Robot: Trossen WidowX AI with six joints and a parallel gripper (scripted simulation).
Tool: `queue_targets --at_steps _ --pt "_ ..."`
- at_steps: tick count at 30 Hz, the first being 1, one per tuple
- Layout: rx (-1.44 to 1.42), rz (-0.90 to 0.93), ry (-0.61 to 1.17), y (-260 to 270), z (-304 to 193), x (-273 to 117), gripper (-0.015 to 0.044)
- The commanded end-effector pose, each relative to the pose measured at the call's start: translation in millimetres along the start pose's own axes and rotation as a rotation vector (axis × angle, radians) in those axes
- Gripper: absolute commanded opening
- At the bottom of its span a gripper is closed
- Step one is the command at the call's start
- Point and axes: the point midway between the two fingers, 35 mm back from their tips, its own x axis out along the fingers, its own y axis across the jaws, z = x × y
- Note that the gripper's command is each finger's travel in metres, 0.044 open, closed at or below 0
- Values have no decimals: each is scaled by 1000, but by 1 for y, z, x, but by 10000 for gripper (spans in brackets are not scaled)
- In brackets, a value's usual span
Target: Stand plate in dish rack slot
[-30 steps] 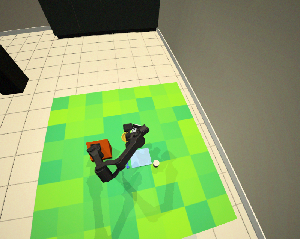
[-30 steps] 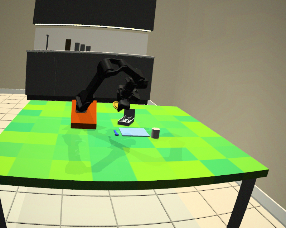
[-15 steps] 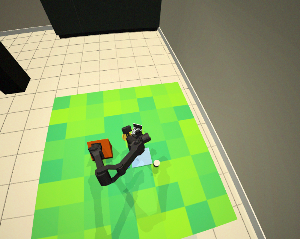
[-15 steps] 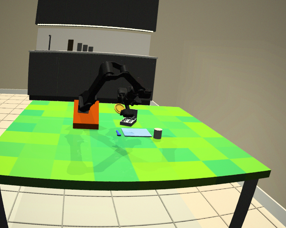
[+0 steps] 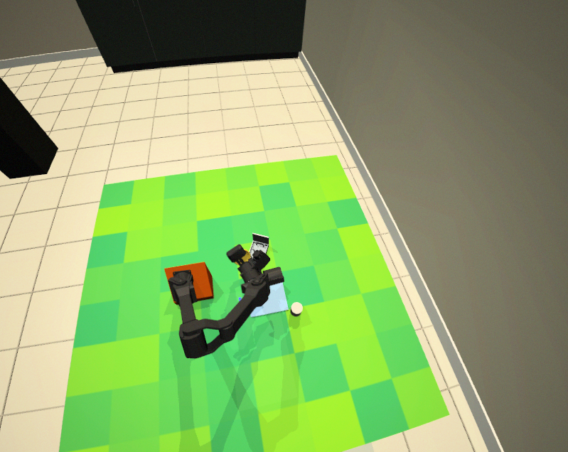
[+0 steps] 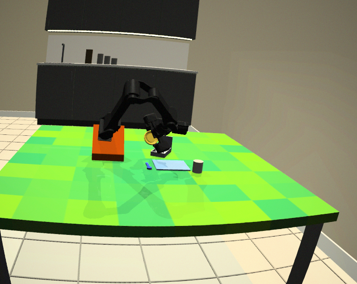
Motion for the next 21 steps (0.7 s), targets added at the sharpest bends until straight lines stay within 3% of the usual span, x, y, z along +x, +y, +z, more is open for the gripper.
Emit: queue_targets --at_steps 1,21 --pt "-96 43 -67 -3 -2 3 0" --pt "-516 55 -413 -21 -3 1 0"
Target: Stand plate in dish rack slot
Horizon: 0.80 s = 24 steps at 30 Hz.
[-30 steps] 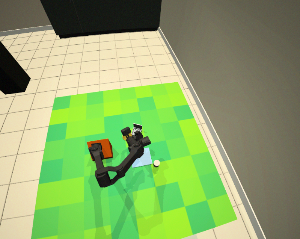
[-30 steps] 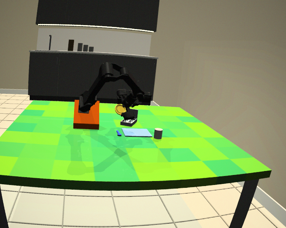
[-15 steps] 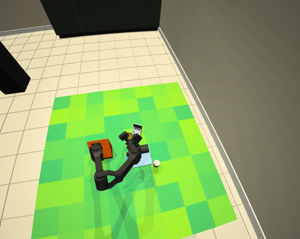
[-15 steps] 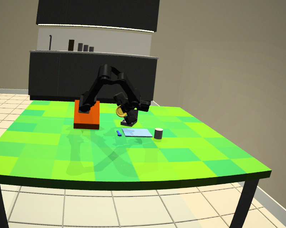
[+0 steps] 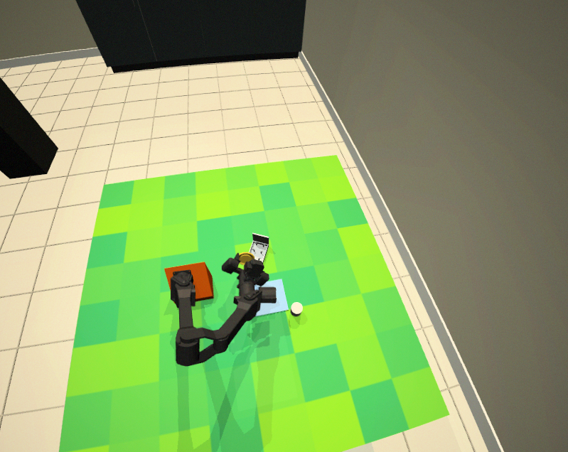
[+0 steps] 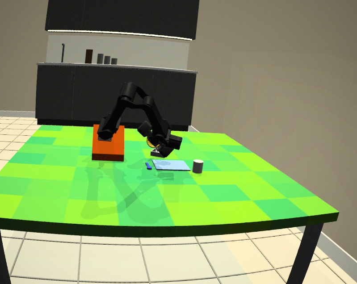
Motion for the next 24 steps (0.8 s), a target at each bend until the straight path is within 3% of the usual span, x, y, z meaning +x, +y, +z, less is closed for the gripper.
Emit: queue_targets --at_steps 1,24 --pt "-108 -17 -78 -1 -3 -2 0" --pt "-625 -276 -346 -15 -12 -23 0"
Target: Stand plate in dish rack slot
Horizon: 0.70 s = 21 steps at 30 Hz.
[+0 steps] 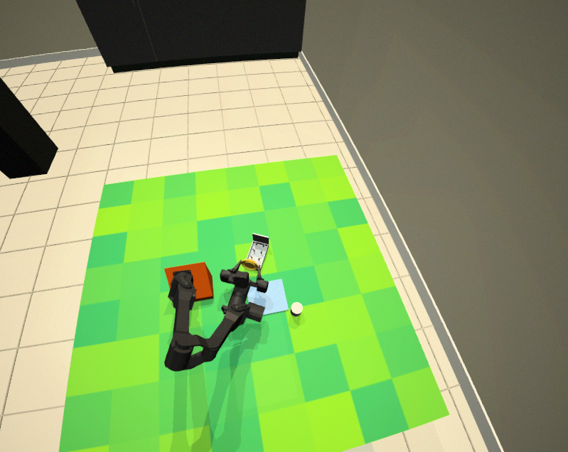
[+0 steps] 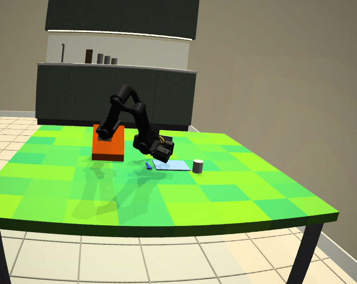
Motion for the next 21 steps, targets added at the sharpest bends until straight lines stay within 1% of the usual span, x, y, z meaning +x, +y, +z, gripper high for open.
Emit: queue_targets --at_steps 1,11,16,21 --pt "-68 -35 -25 1 0 -3 0" --pt "-68 -35 -24 1 0 -2 0" --pt "-61 -34 -18 -1 2 11 0" --pt "-62 -34 -18 -2 2 13 0"
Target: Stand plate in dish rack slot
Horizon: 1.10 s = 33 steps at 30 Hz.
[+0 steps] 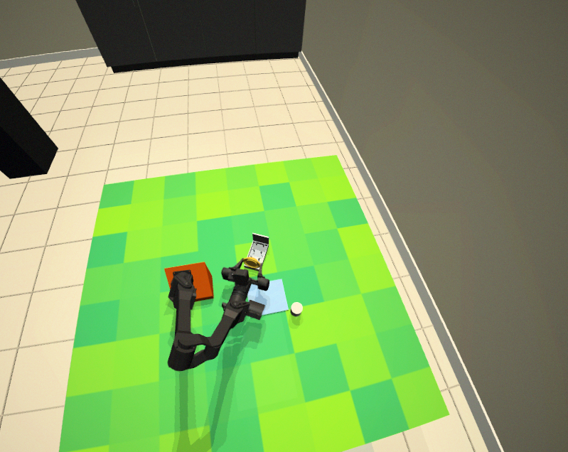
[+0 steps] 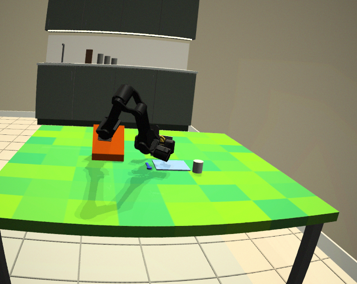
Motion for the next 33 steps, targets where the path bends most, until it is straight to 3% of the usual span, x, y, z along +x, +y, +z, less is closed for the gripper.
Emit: queue_targets --at_steps 1,33 --pt "9 4 1 2 0 6 0" --pt "-28 -13 -4 3 -16 34 0"
